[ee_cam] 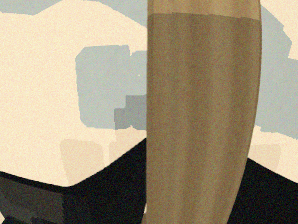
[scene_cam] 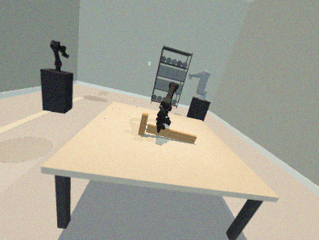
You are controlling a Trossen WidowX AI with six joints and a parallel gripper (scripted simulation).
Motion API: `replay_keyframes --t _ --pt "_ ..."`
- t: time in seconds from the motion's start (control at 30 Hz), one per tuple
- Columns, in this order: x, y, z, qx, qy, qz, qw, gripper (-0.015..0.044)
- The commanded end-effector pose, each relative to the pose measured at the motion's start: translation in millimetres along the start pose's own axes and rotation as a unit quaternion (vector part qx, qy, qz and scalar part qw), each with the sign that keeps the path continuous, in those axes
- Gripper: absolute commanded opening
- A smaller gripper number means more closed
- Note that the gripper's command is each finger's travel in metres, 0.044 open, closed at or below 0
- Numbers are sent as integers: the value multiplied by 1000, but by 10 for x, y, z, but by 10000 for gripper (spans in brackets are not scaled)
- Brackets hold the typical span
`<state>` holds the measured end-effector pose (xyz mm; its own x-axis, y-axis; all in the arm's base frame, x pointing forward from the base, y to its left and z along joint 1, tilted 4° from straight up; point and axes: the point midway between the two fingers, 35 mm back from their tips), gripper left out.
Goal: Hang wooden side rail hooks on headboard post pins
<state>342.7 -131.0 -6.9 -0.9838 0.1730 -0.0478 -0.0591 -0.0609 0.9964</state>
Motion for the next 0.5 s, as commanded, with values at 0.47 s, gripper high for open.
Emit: replay_keyframes --t 0.47 --pt "4 26 -50 3 0 -2 1000 0"
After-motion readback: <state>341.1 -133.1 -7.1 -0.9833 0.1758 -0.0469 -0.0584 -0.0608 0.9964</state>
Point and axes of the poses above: the point midway between the two fingers, 35 mm back from their tips, its own y axis back along the fingers, its own x axis across the jaws, z = x × y, and after that the axes turned 3 degrees about -y, right-handed
